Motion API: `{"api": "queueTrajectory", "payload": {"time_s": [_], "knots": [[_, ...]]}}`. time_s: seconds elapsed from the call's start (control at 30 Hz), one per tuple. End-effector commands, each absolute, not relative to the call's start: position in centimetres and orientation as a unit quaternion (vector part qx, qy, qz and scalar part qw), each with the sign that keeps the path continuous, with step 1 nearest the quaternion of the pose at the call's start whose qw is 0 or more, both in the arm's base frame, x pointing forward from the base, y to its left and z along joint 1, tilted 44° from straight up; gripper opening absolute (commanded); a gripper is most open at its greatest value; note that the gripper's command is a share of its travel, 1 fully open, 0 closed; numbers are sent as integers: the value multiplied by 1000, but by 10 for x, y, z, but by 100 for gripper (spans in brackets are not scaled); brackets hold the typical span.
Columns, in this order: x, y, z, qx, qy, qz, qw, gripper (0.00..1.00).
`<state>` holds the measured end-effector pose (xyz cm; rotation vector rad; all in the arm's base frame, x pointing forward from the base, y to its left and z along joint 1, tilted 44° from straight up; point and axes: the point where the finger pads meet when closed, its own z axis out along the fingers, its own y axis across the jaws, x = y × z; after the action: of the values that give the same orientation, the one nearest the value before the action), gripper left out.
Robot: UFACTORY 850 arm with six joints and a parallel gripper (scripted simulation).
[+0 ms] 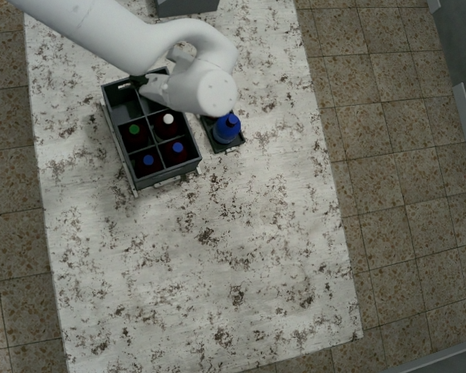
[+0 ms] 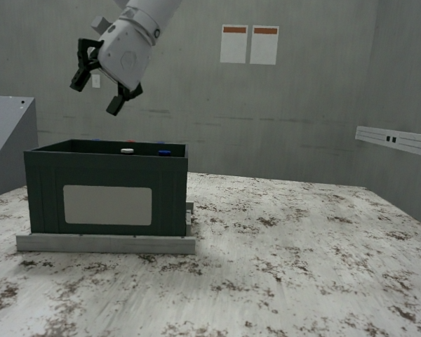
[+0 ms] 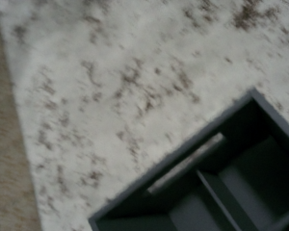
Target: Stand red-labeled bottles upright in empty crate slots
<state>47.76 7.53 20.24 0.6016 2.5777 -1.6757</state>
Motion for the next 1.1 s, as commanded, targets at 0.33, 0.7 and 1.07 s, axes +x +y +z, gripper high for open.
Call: {"api": "queueTrajectory", "payload": {"time_s": [0.33, 0.7, 1.07], "knots": [[533, 45, 217, 187, 899, -373, 133, 100], [545, 38, 220, 185, 910, -334, 161, 100], [545, 38, 220, 185, 910, -334, 161, 0]]}}
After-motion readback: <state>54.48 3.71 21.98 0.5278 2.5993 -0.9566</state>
